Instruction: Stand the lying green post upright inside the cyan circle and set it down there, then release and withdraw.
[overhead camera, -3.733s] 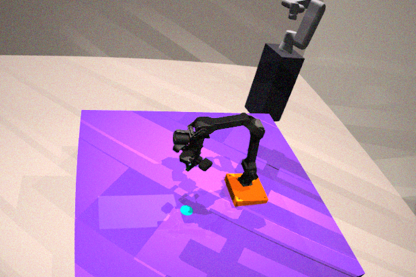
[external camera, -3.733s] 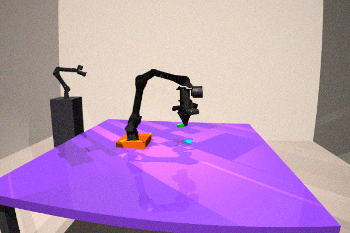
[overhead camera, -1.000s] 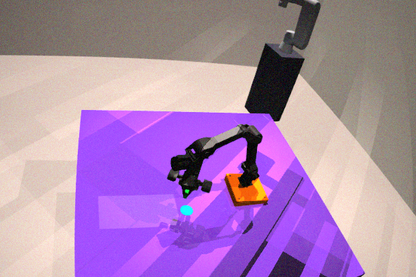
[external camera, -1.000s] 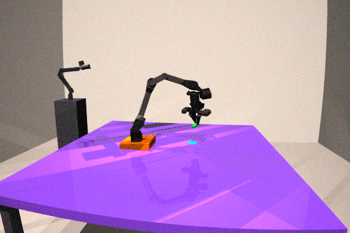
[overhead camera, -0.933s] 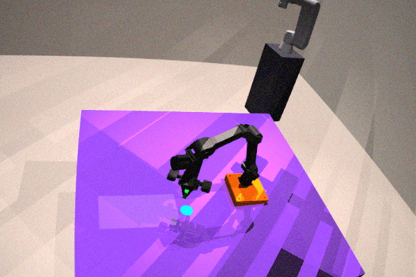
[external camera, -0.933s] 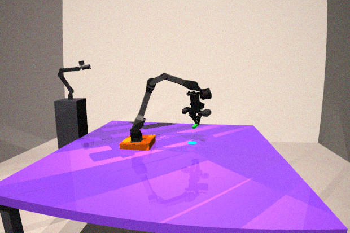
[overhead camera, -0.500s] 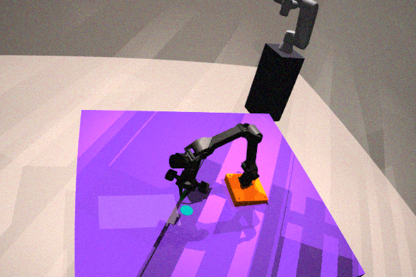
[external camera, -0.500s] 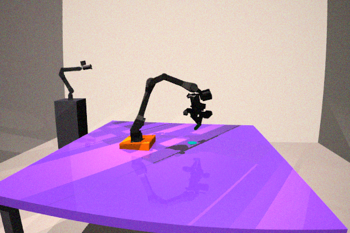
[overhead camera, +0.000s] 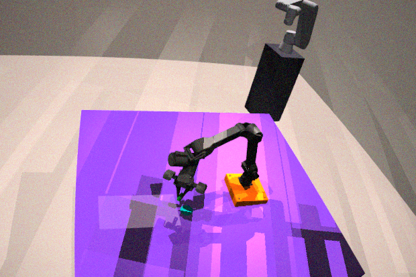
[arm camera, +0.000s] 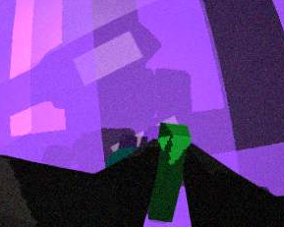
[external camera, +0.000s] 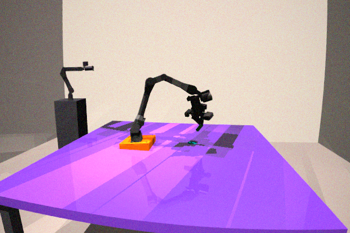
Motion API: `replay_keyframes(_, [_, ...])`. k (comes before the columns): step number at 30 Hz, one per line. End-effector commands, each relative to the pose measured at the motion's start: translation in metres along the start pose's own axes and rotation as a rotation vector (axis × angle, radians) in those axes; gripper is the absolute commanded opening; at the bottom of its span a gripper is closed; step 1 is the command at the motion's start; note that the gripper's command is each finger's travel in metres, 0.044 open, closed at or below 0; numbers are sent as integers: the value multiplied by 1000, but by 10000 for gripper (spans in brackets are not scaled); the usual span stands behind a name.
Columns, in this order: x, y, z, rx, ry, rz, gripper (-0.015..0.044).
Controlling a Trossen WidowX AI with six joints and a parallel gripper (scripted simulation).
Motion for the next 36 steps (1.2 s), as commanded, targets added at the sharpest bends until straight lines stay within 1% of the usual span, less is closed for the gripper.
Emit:
replay_keyframes(1, [-2,1,-2,6,13,-27,23])
replay_keyframes(36, [-21,11,-21,38,72,-267,23])
Point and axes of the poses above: the point midway between the two fingers, 35 mm back from their tips, its own y axis out along the fingers, its own z axis across the jaws, x = y × z, the point moved 10 cm from there along -y, back along the fingers, and after that the axes turned 10 degrees about y, right-handed, at the moved point
